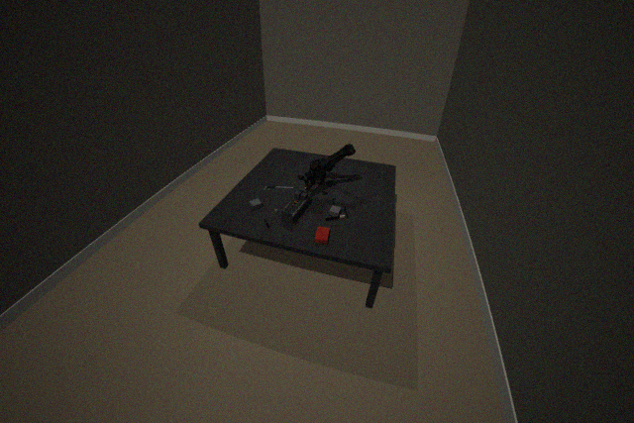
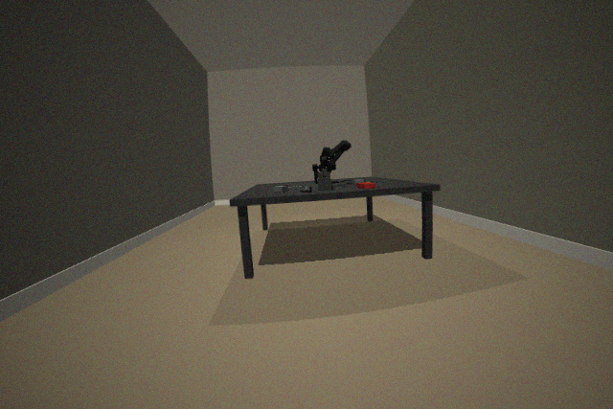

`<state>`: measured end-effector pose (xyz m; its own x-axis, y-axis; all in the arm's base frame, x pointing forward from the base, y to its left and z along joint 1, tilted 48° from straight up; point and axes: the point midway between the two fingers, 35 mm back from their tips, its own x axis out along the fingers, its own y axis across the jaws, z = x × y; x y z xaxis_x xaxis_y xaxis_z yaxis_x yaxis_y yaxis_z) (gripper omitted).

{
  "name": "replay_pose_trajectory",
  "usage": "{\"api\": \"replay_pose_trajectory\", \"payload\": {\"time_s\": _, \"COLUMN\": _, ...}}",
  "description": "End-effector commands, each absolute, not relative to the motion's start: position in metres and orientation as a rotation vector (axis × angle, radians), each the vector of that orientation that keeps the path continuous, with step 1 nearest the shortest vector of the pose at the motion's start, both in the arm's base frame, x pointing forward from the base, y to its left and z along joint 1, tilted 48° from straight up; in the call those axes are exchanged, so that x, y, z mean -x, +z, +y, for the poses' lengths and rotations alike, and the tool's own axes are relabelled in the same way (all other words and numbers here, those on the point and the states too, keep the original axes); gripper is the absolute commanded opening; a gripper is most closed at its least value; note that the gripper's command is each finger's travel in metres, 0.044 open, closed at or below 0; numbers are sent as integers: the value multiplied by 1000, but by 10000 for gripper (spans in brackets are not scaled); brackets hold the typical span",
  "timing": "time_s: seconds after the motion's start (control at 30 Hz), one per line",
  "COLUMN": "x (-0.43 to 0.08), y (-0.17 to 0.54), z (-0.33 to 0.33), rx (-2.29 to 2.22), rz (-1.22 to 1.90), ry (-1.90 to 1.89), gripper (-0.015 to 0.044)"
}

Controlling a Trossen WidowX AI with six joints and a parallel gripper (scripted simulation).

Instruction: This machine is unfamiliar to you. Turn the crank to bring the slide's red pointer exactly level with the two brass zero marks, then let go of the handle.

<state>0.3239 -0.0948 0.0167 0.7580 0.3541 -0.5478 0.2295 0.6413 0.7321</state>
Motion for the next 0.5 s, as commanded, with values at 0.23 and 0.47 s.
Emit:
{"api": "replay_pose_trajectory", "payload": {"time_s": 0.23, "x": -321, "y": 9, "z": -104, "rx": -898, "rz": 734, "ry": 52, "gripper": 0}}
{"api": "replay_pose_trajectory", "payload": {"time_s": 0.47, "x": -320, "y": 5, "z": -105, "rx": -897, "rz": 734, "ry": 51, "gripper": 0}}
